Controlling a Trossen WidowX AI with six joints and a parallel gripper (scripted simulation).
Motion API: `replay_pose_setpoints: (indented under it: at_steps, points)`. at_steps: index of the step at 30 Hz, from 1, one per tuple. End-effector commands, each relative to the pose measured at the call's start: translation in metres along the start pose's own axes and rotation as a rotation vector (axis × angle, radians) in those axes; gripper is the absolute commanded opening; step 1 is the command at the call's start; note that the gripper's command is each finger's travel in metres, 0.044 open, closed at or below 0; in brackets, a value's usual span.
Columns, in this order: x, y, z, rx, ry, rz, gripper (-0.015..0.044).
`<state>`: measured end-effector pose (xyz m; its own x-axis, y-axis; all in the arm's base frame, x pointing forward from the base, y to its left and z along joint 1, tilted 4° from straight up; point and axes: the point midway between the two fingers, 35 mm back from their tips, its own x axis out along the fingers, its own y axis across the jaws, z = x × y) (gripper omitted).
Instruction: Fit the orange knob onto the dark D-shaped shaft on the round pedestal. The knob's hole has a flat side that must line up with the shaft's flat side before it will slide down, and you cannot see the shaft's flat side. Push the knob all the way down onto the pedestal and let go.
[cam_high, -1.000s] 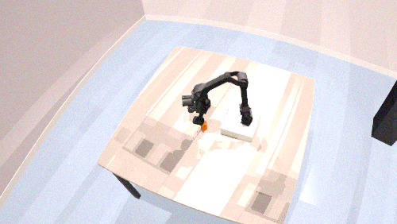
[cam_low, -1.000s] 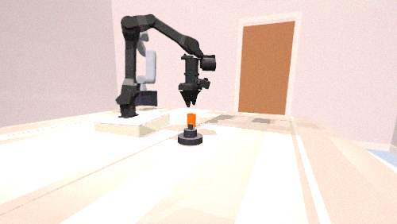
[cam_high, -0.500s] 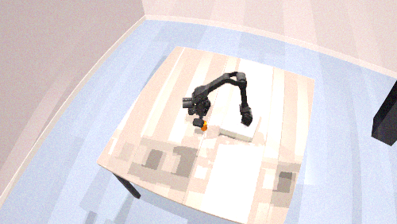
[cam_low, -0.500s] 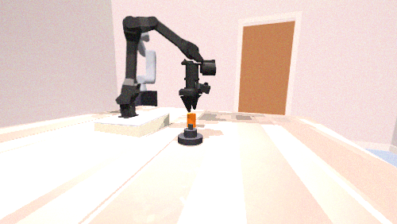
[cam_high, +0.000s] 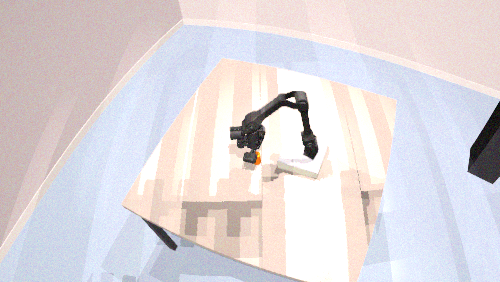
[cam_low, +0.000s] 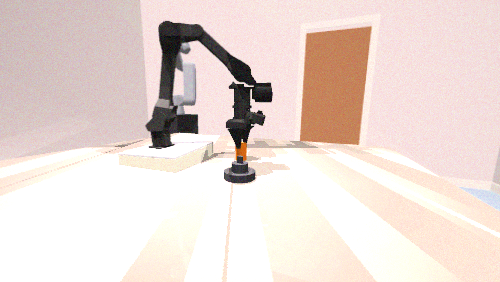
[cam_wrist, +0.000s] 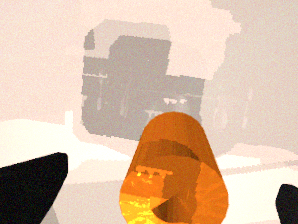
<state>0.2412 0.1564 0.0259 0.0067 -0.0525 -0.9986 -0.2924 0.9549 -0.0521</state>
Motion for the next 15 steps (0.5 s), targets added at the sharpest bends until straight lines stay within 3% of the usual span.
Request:
replay_pose_setpoints:
  at_steps: [1,15]
  points:
    - [0.01,0.0,-0.002,-0.006,0.011,0.0,0.044]
    - [0.032,-0.001,-0.003,-0.006,0.011,-0.001,0.044]
